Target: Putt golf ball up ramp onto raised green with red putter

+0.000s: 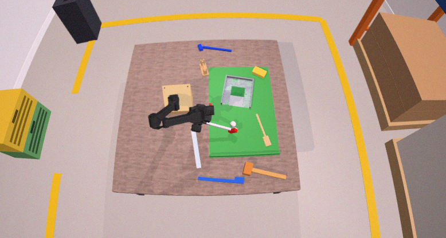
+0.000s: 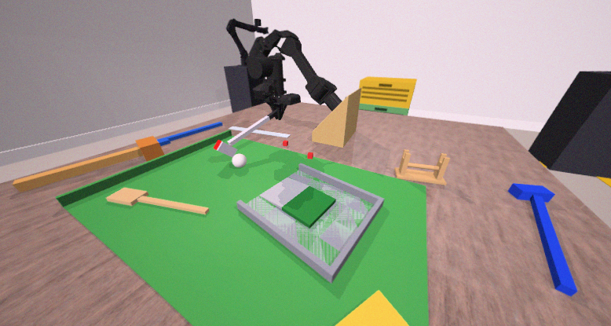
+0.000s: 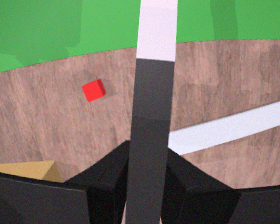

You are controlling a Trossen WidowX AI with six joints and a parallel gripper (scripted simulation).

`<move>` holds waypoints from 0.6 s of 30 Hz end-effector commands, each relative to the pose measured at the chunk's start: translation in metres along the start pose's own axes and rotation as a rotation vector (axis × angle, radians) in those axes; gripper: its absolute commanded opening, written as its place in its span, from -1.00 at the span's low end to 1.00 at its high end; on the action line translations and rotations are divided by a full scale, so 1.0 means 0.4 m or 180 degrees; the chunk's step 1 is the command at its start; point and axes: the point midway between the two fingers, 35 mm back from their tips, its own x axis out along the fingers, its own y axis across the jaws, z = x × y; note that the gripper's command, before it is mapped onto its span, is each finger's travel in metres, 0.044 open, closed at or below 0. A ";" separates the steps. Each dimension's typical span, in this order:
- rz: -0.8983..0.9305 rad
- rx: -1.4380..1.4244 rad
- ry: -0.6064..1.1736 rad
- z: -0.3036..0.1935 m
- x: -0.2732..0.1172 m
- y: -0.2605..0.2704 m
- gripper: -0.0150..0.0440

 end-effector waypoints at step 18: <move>-0.0006 0.0002 -0.0004 0.000 0.028 -0.006 -0.49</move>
